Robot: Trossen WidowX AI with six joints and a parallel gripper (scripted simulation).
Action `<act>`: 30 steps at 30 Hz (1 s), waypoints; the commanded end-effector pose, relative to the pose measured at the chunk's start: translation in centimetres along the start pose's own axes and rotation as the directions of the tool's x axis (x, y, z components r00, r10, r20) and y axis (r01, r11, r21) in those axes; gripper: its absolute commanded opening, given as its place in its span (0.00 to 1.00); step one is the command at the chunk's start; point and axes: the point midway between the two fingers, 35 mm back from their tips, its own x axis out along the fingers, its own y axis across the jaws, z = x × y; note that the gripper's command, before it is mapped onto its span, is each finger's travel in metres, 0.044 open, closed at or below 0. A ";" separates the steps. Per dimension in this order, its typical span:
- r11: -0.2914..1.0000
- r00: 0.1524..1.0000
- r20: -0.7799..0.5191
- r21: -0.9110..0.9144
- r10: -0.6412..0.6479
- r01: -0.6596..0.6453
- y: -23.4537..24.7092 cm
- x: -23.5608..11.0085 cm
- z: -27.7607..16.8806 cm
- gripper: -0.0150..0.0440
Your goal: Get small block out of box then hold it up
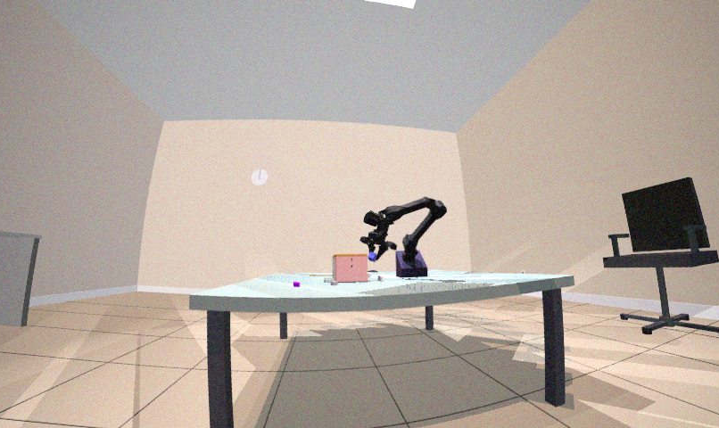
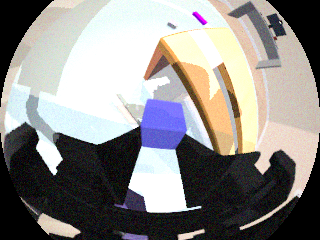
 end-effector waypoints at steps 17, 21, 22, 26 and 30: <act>0.652 0.999 0.023 0.757 0.038 -0.043 -0.7 -1.4 -0.6 0.25; 0.512 0.999 0.031 0.857 0.045 -0.050 -0.9 -1.7 -0.6 0.25; 0.475 0.998 0.034 0.878 0.046 -0.051 -0.9 -1.7 -0.7 0.25; 0.318 0.998 0.043 0.946 0.052 -0.057 -1.0 -2.0 -0.7 0.25; 0.151 0.997 0.053 0.987 0.057 -0.061 -1.1 -2.4 -0.8 0.25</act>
